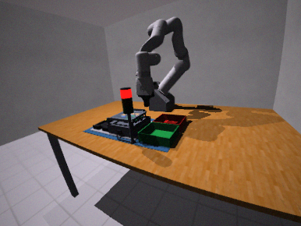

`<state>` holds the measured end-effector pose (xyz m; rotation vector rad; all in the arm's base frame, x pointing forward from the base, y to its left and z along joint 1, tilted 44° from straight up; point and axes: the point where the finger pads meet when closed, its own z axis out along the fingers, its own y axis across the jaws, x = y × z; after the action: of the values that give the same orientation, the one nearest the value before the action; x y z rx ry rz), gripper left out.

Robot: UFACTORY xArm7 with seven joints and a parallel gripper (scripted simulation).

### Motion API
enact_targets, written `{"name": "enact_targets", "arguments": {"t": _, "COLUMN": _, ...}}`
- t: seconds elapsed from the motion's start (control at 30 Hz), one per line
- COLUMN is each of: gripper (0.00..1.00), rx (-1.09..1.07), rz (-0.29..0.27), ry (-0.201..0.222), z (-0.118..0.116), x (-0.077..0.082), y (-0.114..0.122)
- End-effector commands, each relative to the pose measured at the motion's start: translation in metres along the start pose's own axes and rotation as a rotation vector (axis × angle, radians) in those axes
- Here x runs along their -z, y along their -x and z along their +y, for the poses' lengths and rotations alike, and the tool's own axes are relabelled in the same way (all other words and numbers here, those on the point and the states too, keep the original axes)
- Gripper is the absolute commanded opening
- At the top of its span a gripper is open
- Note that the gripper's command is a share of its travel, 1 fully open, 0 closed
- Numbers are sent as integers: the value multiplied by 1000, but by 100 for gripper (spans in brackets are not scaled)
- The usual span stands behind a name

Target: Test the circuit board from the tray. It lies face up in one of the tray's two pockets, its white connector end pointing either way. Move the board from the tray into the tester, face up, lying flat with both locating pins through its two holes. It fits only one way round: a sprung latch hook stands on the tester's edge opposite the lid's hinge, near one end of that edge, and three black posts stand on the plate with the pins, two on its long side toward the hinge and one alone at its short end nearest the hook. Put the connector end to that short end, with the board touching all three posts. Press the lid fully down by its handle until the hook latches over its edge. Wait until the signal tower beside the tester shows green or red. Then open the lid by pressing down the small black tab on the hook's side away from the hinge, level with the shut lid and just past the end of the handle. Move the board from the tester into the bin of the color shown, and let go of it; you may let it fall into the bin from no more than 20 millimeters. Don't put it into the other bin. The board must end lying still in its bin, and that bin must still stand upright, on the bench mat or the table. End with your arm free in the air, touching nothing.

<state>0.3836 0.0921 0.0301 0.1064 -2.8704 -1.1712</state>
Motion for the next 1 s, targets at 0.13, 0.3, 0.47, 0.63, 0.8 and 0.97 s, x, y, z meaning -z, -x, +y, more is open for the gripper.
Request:
{"name": "enact_targets", "arguments": {"t": 0.13, "gripper": 0, "rx": 0, "rz": -3, "ry": -1, "z": -1, "x": -10, "y": 2}}
{"name": "enact_targets", "arguments": {"t": 0.3, "gripper": 0, "rx": 0, "rz": -3, "ry": -1, "z": -1, "x": -19, "y": 2}}
{"name": "enact_targets", "arguments": {"t": 0.47, "gripper": 0, "rx": 0, "rz": -3, "ry": -1, "z": -1, "x": -23, "y": 2}}
{"name": "enact_targets", "arguments": {"t": 0.63, "gripper": 0, "rx": 0, "rz": -3, "ry": -1, "z": -1, "x": -23, "y": 2}}
{"name": "enact_targets", "arguments": {"t": 0.8, "gripper": 0, "rx": 0, "rz": -3, "ry": -1, "z": -1, "x": -23, "y": 2}}
{"name": "enact_targets", "arguments": {"t": 0.97, "gripper": 0, "rx": 0, "rz": -3, "ry": -1, "z": -1, "x": -24, "y": 2}}
